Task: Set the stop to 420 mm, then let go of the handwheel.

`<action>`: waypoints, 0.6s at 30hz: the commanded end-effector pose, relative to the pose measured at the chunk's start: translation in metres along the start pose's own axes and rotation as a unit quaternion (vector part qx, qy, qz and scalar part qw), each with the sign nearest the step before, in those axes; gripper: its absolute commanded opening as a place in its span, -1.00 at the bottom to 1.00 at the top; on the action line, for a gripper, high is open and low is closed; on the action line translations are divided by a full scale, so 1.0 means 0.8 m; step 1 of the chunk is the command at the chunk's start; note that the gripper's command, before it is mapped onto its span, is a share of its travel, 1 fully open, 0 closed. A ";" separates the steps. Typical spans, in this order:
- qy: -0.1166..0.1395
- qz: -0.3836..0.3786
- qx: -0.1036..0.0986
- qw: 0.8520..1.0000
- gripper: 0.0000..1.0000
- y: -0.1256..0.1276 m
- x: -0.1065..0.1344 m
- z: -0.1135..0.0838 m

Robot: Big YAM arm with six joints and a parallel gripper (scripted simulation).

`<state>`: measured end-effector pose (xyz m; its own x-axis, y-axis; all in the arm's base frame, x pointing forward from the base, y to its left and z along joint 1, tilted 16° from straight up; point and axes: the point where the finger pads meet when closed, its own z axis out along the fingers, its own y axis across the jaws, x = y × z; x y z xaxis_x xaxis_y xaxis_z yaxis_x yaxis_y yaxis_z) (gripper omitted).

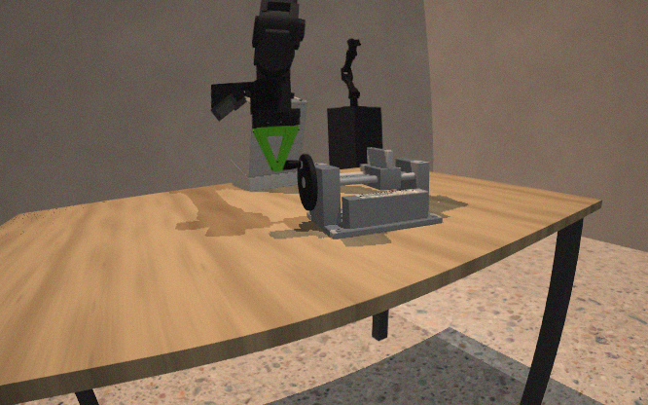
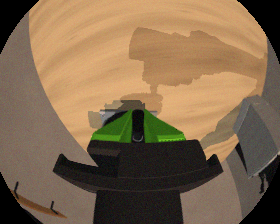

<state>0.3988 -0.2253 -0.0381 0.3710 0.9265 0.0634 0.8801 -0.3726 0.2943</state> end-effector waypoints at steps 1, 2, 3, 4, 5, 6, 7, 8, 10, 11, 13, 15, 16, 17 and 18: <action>0.004 -0.002 0.017 1.000 -0.87 -0.022 -0.001 0.011; 0.004 -0.002 0.019 1.000 -0.87 -0.024 -0.001 0.011; 0.004 -0.002 0.019 1.000 -0.87 -0.024 -0.001 0.011; 0.004 -0.002 0.019 1.000 -0.87 -0.024 -0.001 0.011; 0.005 -0.002 0.019 1.000 -0.87 -0.024 0.000 0.011; 0.005 -0.002 0.019 1.000 -0.87 -0.024 0.000 0.011; 0.005 -0.002 0.019 1.000 -0.87 -0.024 0.000 0.011; 0.004 -0.002 0.017 1.000 -0.87 -0.023 -0.001 0.012; 0.003 -0.003 0.012 1.000 -0.87 -0.021 -0.001 0.013; 0.003 -0.003 0.012 1.000 -0.87 -0.023 -0.001 0.015; 0.003 -0.003 0.012 1.000 -0.87 -0.026 -0.001 0.018; 0.003 -0.003 0.013 1.000 -0.87 -0.030 -0.002 0.021; 0.003 -0.003 0.013 1.000 -0.87 -0.032 -0.001 0.023; 0.003 -0.003 0.013 1.000 -0.87 -0.033 -0.001 0.024; 0.003 -0.003 0.013 1.000 -0.87 -0.034 -0.001 0.025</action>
<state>0.3930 -0.2223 -0.0480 0.3709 0.9266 0.0617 0.8778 -0.3715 0.3025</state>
